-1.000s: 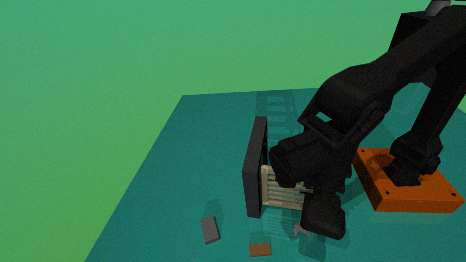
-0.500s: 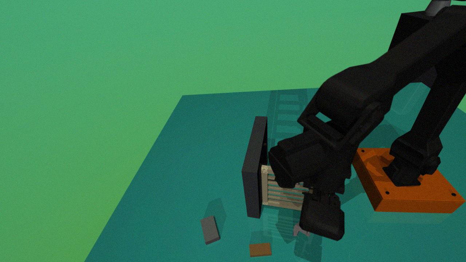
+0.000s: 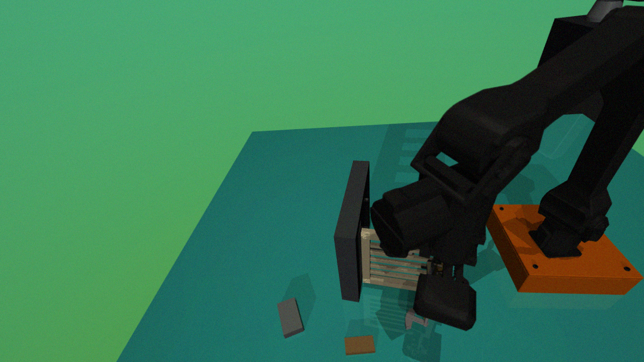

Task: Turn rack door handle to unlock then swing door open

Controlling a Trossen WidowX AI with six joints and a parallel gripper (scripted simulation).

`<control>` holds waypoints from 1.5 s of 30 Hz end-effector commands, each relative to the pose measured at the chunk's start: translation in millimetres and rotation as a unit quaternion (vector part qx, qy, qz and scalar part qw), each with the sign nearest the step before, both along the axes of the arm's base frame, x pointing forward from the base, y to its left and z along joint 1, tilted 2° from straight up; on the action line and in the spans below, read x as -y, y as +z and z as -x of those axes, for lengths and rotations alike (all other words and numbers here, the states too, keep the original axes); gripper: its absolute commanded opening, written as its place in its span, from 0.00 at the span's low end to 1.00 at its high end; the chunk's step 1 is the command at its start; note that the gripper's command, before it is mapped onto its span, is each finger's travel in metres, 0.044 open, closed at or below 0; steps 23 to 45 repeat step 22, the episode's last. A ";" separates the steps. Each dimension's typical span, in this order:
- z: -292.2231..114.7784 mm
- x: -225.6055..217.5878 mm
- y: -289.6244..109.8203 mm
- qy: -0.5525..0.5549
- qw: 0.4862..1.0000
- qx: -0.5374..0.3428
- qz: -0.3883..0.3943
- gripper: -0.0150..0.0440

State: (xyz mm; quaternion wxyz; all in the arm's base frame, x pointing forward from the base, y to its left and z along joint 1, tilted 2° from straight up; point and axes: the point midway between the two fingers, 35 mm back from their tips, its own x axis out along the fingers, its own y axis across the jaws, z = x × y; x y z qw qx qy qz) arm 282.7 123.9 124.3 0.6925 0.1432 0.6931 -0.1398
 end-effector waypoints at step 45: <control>-2.0 -1.0 31.2 -0.002 1.000 0.002 0.001 0.74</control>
